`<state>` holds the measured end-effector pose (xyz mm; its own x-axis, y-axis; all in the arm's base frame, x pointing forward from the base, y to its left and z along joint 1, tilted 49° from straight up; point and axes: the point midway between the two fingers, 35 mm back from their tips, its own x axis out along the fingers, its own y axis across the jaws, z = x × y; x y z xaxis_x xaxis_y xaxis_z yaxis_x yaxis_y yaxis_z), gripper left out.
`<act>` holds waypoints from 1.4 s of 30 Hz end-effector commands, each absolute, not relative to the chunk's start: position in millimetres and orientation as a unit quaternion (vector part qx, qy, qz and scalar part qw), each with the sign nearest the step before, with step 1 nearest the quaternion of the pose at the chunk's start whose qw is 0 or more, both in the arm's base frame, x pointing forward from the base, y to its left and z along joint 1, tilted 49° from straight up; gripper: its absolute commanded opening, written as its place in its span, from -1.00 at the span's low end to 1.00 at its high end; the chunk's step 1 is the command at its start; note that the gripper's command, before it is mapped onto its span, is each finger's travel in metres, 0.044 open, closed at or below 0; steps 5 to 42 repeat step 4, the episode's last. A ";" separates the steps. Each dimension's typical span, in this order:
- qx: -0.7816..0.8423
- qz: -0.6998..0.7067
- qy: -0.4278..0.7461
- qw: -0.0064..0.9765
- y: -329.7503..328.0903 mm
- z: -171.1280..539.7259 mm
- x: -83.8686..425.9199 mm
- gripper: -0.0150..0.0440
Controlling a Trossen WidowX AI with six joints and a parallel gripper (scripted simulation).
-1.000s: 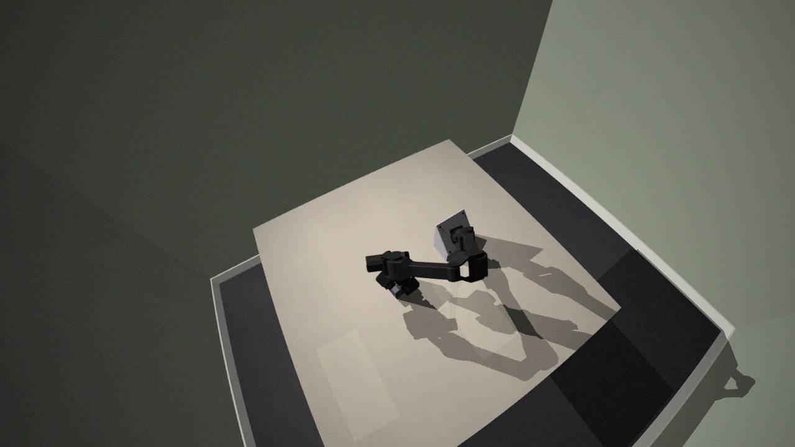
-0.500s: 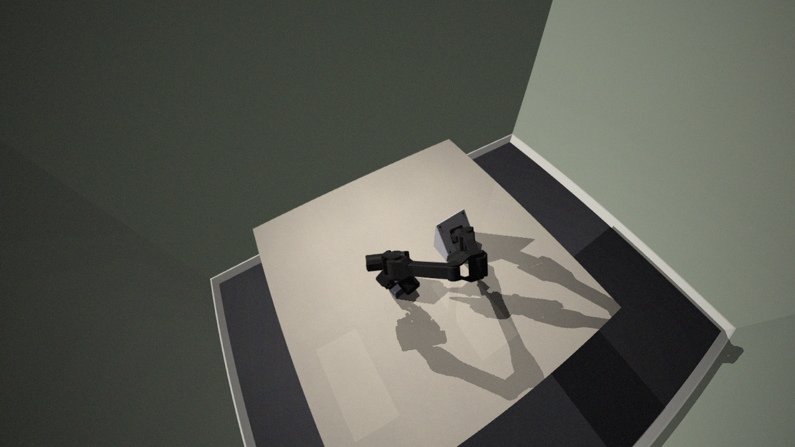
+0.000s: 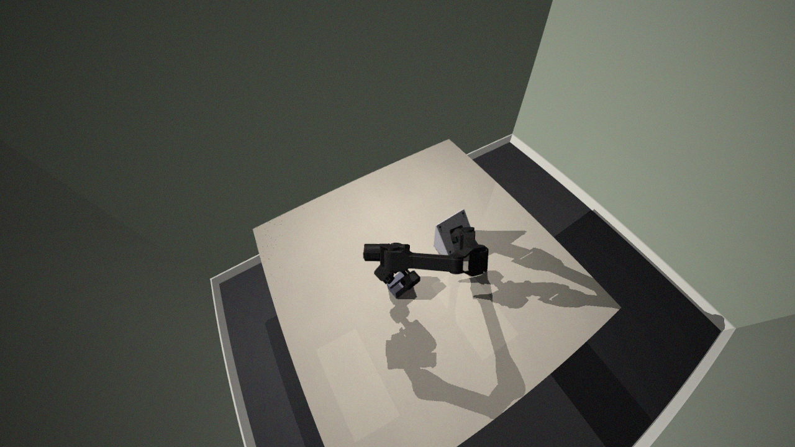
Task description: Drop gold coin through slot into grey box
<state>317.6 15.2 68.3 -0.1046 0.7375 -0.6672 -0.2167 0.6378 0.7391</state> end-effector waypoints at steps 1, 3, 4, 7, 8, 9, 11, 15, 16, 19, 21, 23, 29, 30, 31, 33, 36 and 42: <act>0.200 0.376 0.643 0.637 13.8 70.5 317.1 1.00; 0.200 0.376 0.643 0.637 13.8 70.5 317.1 1.00; 0.200 0.376 0.643 0.637 13.8 70.5 317.1 1.00; 0.200 0.376 0.643 0.637 13.8 70.5 317.1 1.00; 0.200 0.376 0.643 0.637 13.8 70.5 317.1 1.00; 0.200 0.376 0.643 0.637 13.8 70.5 317.1 1.00; 0.200 0.376 0.643 0.637 13.8 70.5 317.1 1.00; 0.200 0.376 0.643 0.637 13.8 70.5 317.1 1.00; 0.200 0.376 0.643 0.637 13.8 70.5 317.1 1.00; 0.200 0.376 0.643 0.637 13.8 70.5 317.1 1.00; 0.200 0.376 0.643 0.637 13.8 70.5 317.1 1.00; 0.200 0.376 0.643 0.637 13.8 70.5 317.1 1.00; 0.200 0.376 0.643 0.637 13.8 70.5 317.1 1.00; 0.200 0.376 0.643 0.637 13.8 70.5 317.1 1.00; 0.200 0.376 0.643 0.637 13.8 70.5 317.1 1.00; 0.200 0.376 0.643 0.637 13.8 70.5 317.1 1.00; 0.200 0.376 0.643 0.637 13.8 70.5 317.1 1.00; 0.200 0.376 0.643 0.637 13.8 70.5 317.1 1.00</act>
